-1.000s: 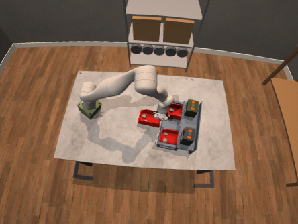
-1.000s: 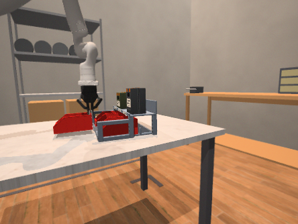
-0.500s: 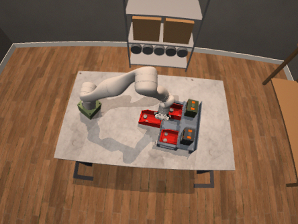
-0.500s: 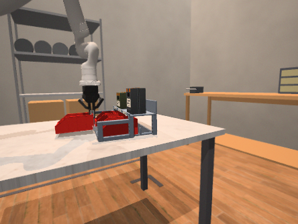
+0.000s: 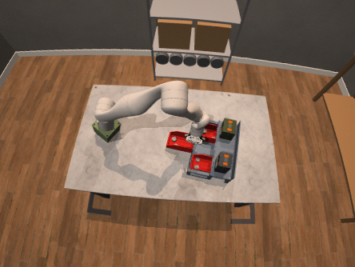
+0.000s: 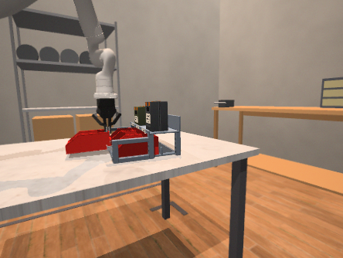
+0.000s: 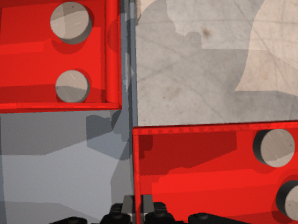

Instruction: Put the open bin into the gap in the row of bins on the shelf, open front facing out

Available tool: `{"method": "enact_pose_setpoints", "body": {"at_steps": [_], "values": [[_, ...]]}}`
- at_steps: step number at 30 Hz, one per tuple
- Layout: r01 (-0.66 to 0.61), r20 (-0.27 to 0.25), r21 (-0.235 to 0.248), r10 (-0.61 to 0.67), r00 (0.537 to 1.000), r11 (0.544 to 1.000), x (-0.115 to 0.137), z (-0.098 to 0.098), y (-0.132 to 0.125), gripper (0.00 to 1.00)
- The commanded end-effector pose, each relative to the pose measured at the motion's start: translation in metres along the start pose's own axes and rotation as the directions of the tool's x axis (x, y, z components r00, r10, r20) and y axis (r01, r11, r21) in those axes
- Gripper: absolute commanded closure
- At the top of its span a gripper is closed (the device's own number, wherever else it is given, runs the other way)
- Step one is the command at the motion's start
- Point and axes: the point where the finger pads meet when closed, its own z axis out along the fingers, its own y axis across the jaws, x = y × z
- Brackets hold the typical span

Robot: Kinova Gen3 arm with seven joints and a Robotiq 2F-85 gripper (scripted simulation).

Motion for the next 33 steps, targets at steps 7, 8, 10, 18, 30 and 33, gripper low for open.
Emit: {"method": "enact_pose_setpoints", "body": {"at_steps": [7,8,10,18,30,33], "values": [[-0.003,0.0,-0.004,0.003,1.0,1.0,0.0,0.0,-0.01,0.9],[-0.003,0.0,-0.004,0.003,1.0,1.0,0.0,0.0,-0.01,0.9],[-0.003,0.0,-0.004,0.003,1.0,1.0,0.0,0.0,-0.01,0.9],[-0.002,0.0,-0.002,0.002,1.0,1.0,0.0,0.0,-0.017,0.9],[-0.003,0.0,-0.004,0.003,1.0,1.0,0.0,0.0,-0.02,0.9],[-0.001,0.0,0.001,0.001,1.0,1.0,0.0,0.0,-0.023,0.9]]}}
